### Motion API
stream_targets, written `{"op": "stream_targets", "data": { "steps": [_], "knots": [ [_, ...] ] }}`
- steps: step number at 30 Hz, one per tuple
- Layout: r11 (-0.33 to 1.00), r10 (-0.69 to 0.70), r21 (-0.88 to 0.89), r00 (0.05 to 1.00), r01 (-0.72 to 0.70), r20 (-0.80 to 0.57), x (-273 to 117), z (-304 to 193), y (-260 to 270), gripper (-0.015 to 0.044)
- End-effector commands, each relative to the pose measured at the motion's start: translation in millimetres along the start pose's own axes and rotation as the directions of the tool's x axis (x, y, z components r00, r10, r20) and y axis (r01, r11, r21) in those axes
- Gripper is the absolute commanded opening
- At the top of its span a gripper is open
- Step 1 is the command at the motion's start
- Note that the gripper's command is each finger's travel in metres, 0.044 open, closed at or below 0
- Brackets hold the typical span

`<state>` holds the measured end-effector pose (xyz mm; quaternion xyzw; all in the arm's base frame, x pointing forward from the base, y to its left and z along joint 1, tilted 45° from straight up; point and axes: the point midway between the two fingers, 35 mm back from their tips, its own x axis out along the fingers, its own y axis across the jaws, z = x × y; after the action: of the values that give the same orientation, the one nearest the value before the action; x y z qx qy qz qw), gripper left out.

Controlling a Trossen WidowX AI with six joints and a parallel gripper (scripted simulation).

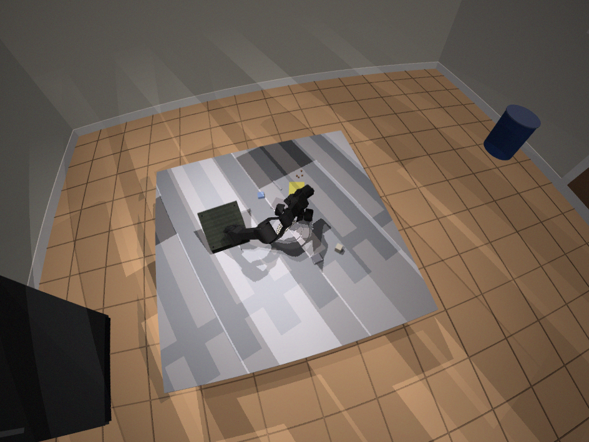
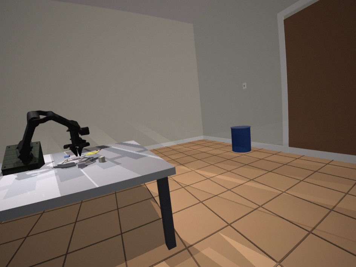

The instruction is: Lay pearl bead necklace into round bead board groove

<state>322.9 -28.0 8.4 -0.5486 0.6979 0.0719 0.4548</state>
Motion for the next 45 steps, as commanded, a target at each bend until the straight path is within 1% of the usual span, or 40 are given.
{"op": "stream_targets", "data": {
  "steps": [1, 11, 15, 16, 45],
  "knots": [
    [1.0, -0.004, -0.009, 1.0, 0.004, -0.004, 6, 0, 0, 0.012],
    [1.0, -0.004, -0.012, 1.0, 0.004, -0.004, 19, -1, 1, 0.012],
    [1.0, 0.001, -0.003, 1.0, -0.001, -0.001, 16, -1, 0, 0.0015],
    [1.0, 0.001, -0.003, 1.0, -0.001, -0.001, 16, -1, 0, 0.0],
    [1.0, 0.001, -0.003, 1.0, -0.001, -0.001, 16, -1, 0, 0.0]
  ]
}}
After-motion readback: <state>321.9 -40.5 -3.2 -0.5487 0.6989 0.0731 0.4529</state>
